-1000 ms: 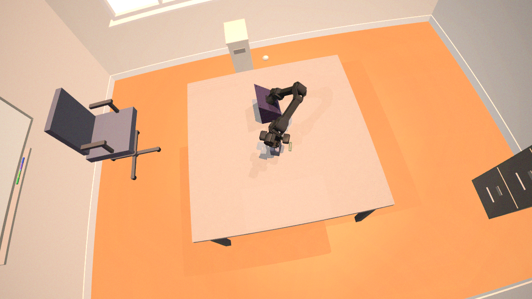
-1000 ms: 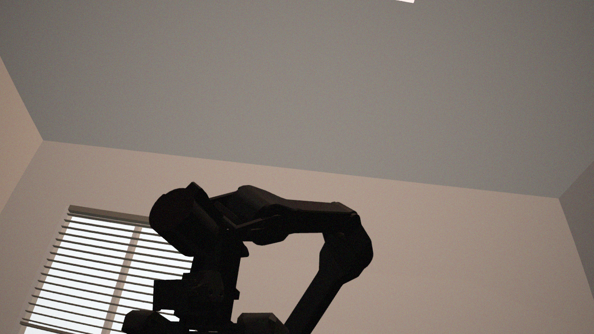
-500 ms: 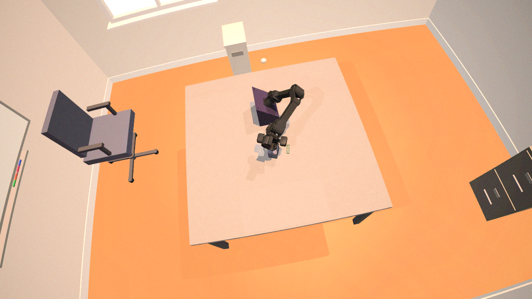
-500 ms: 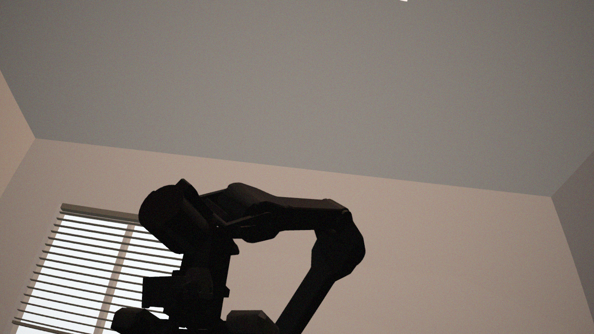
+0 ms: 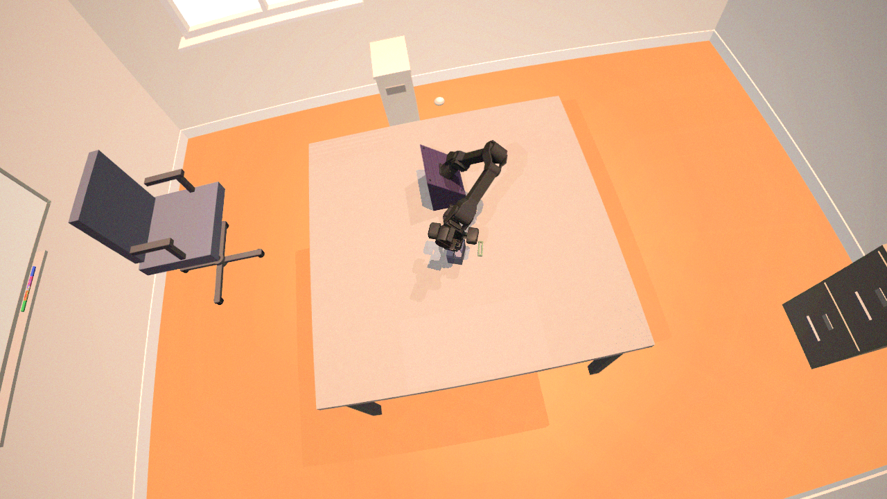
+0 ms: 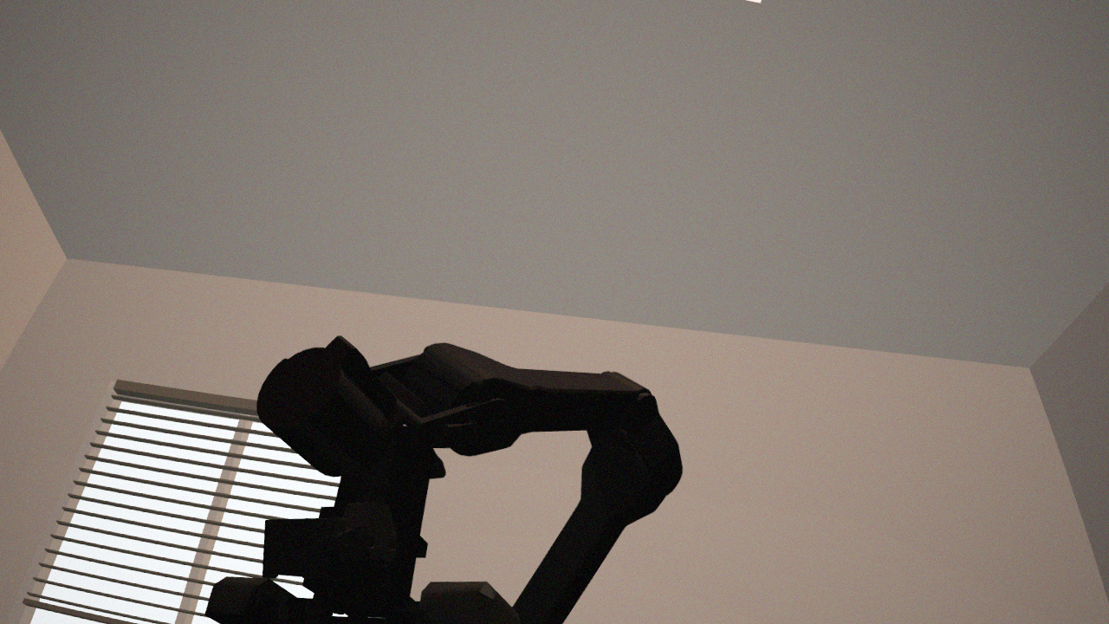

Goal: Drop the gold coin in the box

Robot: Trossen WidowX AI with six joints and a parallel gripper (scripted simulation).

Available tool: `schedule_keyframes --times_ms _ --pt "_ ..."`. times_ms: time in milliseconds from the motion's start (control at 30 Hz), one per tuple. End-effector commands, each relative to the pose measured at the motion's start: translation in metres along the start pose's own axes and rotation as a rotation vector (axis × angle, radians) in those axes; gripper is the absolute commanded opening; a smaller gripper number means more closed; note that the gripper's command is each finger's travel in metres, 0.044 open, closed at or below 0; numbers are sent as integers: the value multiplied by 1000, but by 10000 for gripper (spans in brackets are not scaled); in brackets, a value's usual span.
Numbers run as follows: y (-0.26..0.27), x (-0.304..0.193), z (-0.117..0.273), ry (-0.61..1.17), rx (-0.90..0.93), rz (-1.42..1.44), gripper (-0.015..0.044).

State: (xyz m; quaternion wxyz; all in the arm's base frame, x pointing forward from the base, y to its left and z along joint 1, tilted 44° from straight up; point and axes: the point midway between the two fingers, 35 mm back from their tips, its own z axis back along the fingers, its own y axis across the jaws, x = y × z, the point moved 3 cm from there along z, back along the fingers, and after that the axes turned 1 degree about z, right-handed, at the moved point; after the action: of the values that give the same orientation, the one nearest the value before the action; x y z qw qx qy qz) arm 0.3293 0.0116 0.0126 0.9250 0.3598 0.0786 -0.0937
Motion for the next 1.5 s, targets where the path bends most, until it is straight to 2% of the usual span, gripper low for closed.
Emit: schedule_keyframes --times_ms 0,1400,1467 --pt "0 0 -2 0 0 1 0" --pt "0 -1 -19 0 1 -3 0" --pt "0 -1 -17 -2 -2 2 53"
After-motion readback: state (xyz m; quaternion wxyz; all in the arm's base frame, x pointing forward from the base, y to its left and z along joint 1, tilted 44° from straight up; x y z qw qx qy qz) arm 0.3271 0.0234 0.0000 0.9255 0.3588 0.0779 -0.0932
